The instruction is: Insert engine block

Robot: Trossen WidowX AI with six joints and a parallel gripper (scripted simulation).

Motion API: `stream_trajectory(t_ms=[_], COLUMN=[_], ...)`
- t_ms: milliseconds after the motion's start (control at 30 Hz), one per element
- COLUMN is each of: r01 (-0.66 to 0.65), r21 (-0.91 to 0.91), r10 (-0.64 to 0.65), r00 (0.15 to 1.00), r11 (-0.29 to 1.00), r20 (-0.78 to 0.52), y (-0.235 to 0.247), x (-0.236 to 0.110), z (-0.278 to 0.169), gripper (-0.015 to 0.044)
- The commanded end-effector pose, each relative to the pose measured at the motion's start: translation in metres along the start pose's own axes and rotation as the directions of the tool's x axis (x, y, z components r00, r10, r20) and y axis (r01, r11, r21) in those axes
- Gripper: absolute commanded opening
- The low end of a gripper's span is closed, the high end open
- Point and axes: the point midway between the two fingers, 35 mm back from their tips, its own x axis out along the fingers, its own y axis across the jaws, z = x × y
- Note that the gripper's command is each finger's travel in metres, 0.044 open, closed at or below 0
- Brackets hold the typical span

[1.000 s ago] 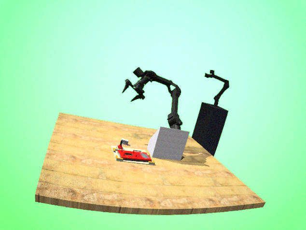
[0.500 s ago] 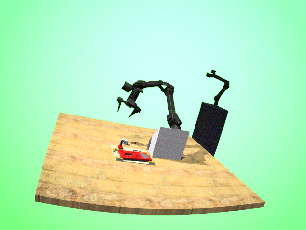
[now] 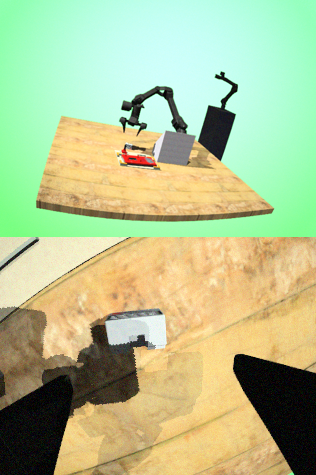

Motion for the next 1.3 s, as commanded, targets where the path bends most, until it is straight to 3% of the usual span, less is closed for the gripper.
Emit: stream_trajectory(t_ms=[0, 1267], r01=[-0.013, -0.013], r21=[0.007, 0.006], r10=[0.013, 0.013], r00=[1.0, 1.0], r11=[1.0, 1.0], r20=[0.0, -0.004], y=[0.004, 0.008], x=[0.025, 0.09], z=[0.0, -0.001], gripper=[0.044, 0.044])
